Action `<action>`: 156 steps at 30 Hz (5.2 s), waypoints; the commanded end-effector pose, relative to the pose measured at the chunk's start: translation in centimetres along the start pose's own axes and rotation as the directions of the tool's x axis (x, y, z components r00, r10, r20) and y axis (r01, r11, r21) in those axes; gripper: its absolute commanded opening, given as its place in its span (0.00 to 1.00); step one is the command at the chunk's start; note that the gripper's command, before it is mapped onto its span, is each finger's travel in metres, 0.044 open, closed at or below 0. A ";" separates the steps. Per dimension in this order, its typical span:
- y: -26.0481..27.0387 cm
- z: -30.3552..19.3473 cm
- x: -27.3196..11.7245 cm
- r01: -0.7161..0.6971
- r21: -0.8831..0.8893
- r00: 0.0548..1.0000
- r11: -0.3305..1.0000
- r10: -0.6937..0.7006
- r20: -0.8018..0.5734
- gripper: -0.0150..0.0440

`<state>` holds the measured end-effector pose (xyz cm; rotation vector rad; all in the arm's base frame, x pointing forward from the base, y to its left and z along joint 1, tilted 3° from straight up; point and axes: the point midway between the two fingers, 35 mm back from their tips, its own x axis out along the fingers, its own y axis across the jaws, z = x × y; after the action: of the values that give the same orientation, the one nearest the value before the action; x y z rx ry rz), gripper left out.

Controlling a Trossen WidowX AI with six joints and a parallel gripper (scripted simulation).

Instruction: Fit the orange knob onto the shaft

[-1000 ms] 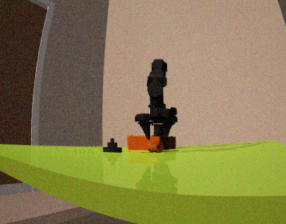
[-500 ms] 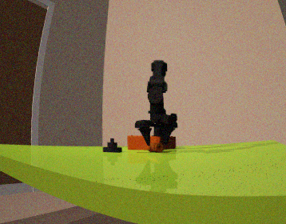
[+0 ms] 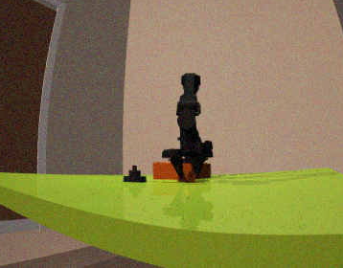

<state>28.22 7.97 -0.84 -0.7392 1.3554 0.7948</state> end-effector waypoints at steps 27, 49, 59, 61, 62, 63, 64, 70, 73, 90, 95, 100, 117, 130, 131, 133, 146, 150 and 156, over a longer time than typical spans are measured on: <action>0.0 -0.3 -0.1 0.000 0.001 0.999 1.000 0.000 0.043 0.56; 0.0 -2.3 -1.2 0.002 0.000 0.924 1.000 -0.001 0.383 0.56; 0.0 -3.3 -1.5 0.002 -0.001 0.858 1.000 -0.001 0.514 0.56; 0.0 -3.5 -1.5 0.002 -0.001 0.842 1.000 -0.001 0.539 0.56; 0.0 -3.6 -1.6 0.002 -0.001 0.834 1.000 -0.001 0.552 0.56; 0.0 -3.7 -1.6 0.002 -0.001 0.826 1.000 -0.001 0.564 0.56; 0.0 -3.8 -1.6 0.002 -0.001 0.817 1.000 -0.001 0.577 0.56; 0.0 -4.5 -1.6 0.002 -0.001 0.754 1.000 -0.001 0.657 0.56; 0.0 -4.8 -1.6 0.002 -0.001 0.720 1.000 -0.001 0.694 0.56; 0.1 -6.8 -1.3 0.002 -0.001 0.489 1.000 0.000 0.872 0.56; 0.1 -7.4 -1.1 0.002 -0.001 0.413 1.000 0.000 0.911 0.56; 0.1 -7.9 -0.9 0.001 -0.001 0.333 1.000 0.001 0.943 0.56; 0.3 -7.8 -1.0 -0.004 -0.003 0.349 1.000 0.004 0.937 0.69; 0.3 -7.8 -1.0 -0.004 -0.003 0.349 1.000 0.004 0.937 0.69; 0.3 -7.8 -1.0 -0.004 -0.003 0.349 1.000 0.004 0.937 0.69; 0.3 -7.8 -1.0 -0.004 -0.003 0.349 1.000 0.004 0.937 0.69; 0.3 -7.8 -1.0 -0.004 -0.003 0.349 1.000 0.004 0.937 1.00; 0.1 -7.8 -1.6 -0.004 -0.003 0.349 1.000 0.004 0.937 1.00; -0.1 -7.7 -7.4 -0.003 -0.002 0.351 1.000 0.003 0.936 1.00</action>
<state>23.57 1.40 2.72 -0.1117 0.2669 0.9958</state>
